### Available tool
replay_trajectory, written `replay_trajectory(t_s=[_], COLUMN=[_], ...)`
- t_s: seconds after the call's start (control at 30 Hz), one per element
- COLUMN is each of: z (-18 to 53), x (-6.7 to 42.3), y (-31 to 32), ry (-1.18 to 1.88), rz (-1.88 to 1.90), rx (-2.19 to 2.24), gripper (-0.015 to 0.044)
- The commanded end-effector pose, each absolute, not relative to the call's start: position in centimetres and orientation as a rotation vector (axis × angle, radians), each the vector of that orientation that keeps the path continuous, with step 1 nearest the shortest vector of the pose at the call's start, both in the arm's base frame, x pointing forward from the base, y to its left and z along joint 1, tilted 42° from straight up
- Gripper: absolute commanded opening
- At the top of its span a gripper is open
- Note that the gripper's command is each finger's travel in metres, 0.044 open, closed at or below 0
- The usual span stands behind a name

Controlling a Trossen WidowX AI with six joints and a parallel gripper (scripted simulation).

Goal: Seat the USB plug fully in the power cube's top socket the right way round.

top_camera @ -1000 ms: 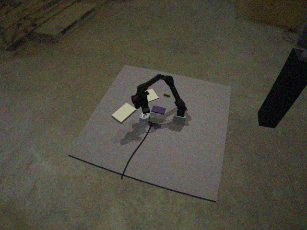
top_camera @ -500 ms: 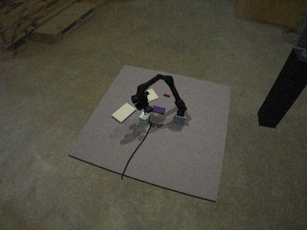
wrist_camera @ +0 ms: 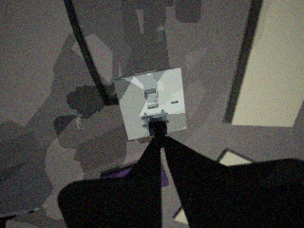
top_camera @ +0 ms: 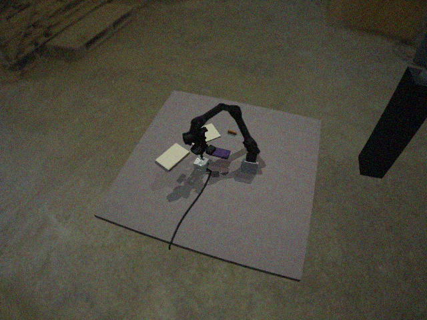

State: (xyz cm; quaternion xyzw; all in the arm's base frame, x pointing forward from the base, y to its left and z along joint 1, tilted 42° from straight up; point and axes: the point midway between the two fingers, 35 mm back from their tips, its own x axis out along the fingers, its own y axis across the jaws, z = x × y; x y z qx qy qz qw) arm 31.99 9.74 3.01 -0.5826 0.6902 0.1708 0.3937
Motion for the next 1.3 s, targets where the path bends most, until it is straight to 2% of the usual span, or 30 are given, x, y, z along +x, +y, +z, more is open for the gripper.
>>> replay_trajectory(t_s=[0.0,0.17,1.27], z=[2.99,2.99,2.89], x=[32.01,32.01,32.0], y=[9.78,9.78,9.5], ry=[1.749,1.747,1.754], rz=[0.515,0.602,0.585], rx=[-1.537,-1.6,-1.598], gripper=[0.0,0.0,0.0])
